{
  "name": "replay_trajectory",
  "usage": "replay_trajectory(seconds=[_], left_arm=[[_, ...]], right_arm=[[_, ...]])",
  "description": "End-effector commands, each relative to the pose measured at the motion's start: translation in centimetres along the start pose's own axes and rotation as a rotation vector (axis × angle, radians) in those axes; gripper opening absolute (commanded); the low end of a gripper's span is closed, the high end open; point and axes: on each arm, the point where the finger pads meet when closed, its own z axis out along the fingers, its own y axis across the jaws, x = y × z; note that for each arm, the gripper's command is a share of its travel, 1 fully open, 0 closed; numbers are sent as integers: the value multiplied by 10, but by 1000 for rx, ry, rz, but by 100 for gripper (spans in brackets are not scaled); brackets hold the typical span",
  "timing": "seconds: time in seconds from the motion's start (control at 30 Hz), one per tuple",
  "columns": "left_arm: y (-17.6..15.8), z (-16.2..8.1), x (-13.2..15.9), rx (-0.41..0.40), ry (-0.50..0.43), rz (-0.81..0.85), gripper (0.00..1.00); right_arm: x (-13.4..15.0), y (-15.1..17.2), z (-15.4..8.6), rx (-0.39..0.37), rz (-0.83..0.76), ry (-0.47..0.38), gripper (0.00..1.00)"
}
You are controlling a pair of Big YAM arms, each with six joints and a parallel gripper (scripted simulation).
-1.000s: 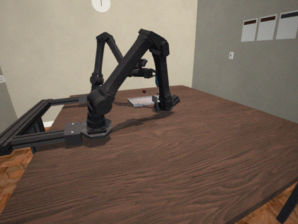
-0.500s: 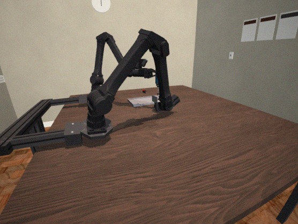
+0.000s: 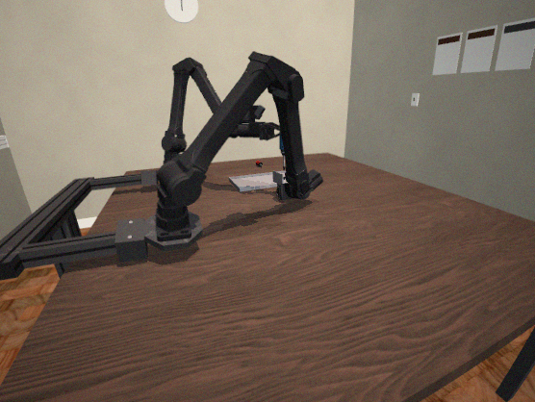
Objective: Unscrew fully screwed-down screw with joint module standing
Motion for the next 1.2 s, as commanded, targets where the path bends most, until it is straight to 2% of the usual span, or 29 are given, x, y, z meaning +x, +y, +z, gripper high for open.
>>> replay_trajectory(seconds=[0.0, 0.67, 0.87, 0.93, 1.0, 1.1, 1.17], left_arm=[[2, 18, -59, -11, -116, -26, 42], [2, 18, -59, -11, -116, -26, 42], [2, 10, -62, -14, -130, -28, 42], [-2, -6, -38, -2, -82, -22, 42], [-2, -8, -37, -2, -81, -22, 42], [2, 2, -61, -13, -129, -28, 42], [2, 2, -61, -13, -129, -28, 42]], right_arm=[[-9, -11, 0, 14, -23, -10, 59], [-9, -11, 0, 14, -23, -10, 59], [-9, -11, 0, 14, -23, -10, 59], [-9, -11, 0, 14, -23, -10, 59], [-9, -11, 0, 14, -23, -10, 59], [-9, -11, 0, 14, -23, -10, 59], [-9, -11, 0, 14, -23, -10, 59]])
